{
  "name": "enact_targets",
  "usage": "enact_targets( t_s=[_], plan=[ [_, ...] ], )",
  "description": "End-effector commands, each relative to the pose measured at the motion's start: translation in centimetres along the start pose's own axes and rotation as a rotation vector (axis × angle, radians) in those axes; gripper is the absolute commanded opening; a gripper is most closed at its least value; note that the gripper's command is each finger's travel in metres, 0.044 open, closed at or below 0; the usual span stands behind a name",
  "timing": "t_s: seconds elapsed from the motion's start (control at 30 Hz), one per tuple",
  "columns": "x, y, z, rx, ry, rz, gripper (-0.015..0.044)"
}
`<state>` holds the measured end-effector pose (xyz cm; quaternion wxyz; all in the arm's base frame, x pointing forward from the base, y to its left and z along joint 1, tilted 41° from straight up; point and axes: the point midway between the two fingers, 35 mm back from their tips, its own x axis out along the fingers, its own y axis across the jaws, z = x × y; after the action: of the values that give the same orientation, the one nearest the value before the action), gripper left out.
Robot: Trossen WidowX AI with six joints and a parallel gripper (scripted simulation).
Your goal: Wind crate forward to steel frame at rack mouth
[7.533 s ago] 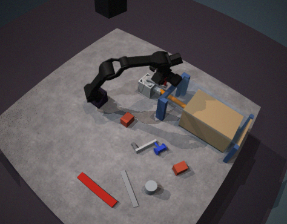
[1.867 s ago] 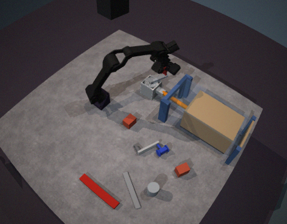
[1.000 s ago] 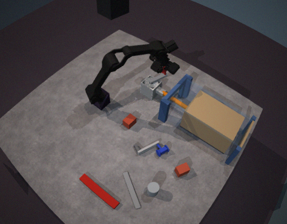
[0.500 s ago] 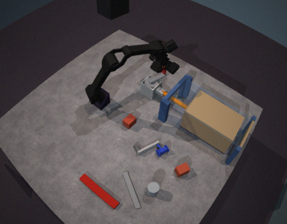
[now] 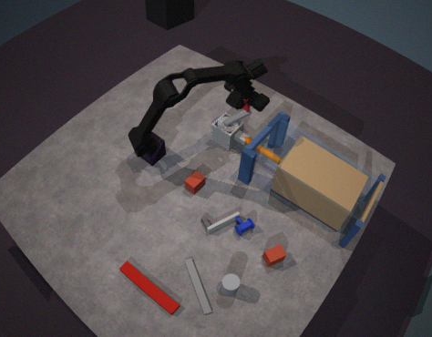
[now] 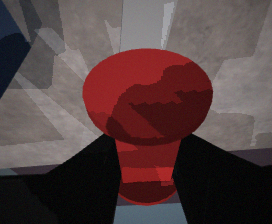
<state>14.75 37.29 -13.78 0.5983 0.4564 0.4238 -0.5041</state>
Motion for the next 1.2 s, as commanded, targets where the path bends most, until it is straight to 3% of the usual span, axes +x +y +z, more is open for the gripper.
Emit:
enact_targets(
  t_s=[0.0, 1.17],
  plan=[
    [0.2, -3.0, 0.4, -0.040, -0.027, -0.056, 0.0000],
    [-0.9, -7.5, 2.3, -0.041, -0.028, -0.059, 0.0000]
  ],
)
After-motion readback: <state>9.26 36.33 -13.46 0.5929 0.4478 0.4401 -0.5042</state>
